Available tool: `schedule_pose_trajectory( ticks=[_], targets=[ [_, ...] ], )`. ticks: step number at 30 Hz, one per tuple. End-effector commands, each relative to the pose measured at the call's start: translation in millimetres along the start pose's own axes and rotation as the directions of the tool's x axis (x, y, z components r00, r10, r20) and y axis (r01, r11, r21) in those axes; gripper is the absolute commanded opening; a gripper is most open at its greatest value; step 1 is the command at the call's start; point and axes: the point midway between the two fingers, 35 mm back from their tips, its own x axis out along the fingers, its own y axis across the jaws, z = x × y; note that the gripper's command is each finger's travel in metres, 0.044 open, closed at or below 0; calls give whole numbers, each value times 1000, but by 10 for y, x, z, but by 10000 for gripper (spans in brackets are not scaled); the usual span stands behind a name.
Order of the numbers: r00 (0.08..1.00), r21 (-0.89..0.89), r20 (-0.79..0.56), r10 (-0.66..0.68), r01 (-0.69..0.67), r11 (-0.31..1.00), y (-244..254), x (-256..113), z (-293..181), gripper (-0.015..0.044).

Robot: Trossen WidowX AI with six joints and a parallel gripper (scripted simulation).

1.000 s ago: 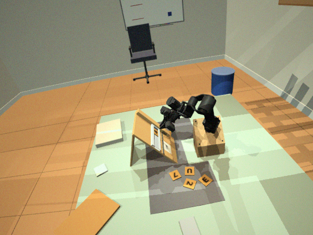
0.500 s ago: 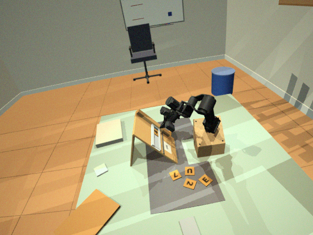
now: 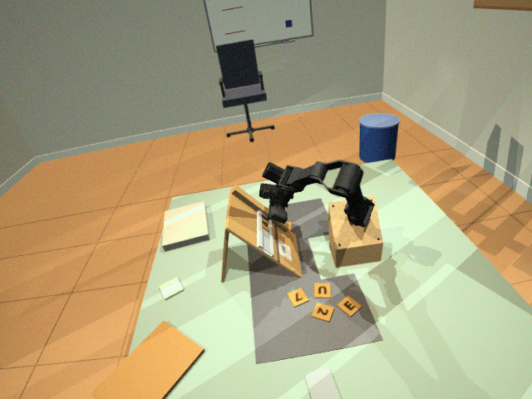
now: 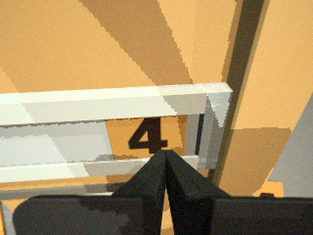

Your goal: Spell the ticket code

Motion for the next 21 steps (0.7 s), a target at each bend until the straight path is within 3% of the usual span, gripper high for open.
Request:
schedule_pose_trajectory(
  ticks=[1, 4, 21],
  targets=[
    [943, -83, -331, 9, -39, 996, 382, -45, 156, 0],
    [924, -49, -382, 25, -47, 998, 453, -90, 82, 0],
    [924, -49, -382, 25, -47, 998, 454, -89, 83, 0]
  ],
)
